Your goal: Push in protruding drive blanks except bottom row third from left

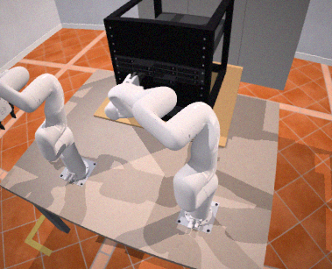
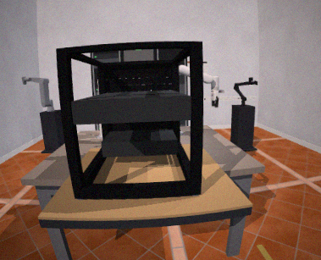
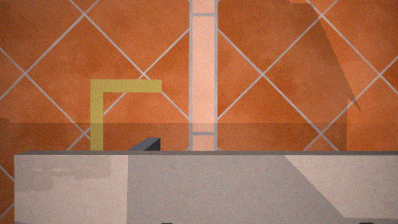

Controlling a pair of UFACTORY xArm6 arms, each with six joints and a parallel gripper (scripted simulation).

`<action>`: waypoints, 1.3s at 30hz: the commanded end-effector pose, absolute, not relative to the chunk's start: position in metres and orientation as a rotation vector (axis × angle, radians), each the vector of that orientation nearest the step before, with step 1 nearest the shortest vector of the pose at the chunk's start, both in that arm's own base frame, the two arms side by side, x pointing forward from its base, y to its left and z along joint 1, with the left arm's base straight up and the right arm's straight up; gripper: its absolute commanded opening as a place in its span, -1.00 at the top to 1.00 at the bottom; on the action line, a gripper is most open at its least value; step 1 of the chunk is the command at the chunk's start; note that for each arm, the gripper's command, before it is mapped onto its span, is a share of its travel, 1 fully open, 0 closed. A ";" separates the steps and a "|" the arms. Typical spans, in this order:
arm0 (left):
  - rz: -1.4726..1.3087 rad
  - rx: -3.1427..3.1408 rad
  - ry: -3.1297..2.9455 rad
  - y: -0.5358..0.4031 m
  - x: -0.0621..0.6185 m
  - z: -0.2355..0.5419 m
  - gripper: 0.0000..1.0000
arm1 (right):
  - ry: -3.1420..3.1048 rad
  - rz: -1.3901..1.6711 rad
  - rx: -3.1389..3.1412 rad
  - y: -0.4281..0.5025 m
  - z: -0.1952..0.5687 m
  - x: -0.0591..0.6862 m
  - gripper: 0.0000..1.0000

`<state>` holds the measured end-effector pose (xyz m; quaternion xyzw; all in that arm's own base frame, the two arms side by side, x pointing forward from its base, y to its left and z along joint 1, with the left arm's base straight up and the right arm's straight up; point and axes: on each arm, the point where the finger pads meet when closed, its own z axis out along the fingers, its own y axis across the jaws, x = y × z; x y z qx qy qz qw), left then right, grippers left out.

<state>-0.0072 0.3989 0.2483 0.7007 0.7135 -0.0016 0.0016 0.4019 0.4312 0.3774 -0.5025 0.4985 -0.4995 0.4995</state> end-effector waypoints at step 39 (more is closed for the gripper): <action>0.000 2.201 2.241 0.400 -0.007 0.250 -1.00 | 1.207 -1.207 -1.211 0.431 0.380 0.426 1.00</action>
